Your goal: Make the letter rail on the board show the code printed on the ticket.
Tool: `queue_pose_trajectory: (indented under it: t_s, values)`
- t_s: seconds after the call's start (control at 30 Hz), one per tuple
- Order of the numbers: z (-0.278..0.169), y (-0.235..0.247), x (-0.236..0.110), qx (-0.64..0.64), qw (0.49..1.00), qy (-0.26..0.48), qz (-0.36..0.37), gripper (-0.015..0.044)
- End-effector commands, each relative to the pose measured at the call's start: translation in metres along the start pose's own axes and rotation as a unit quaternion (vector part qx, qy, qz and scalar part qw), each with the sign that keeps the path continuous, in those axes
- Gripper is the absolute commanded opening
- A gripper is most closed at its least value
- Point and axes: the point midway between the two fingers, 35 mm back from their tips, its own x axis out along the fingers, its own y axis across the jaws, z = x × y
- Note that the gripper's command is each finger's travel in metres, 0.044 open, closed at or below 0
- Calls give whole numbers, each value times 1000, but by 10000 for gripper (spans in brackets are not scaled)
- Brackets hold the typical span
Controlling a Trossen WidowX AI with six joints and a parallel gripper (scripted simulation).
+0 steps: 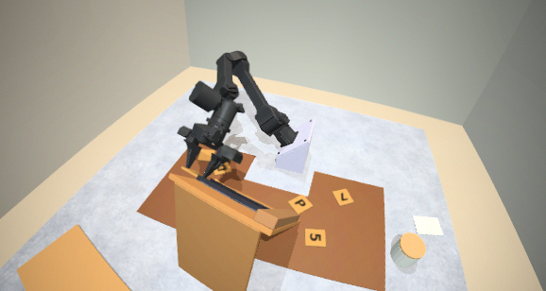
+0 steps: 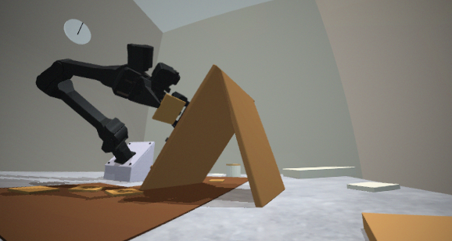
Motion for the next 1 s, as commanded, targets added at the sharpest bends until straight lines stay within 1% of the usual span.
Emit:
queue_pose_trajectory:
  t_s: [0.0, 0.97]
  values:
    - [0, 3, 0, 2, 1000, -1, -1, 0]
    - [0, 17, 0, 2, 1000, -1, -1, 0]
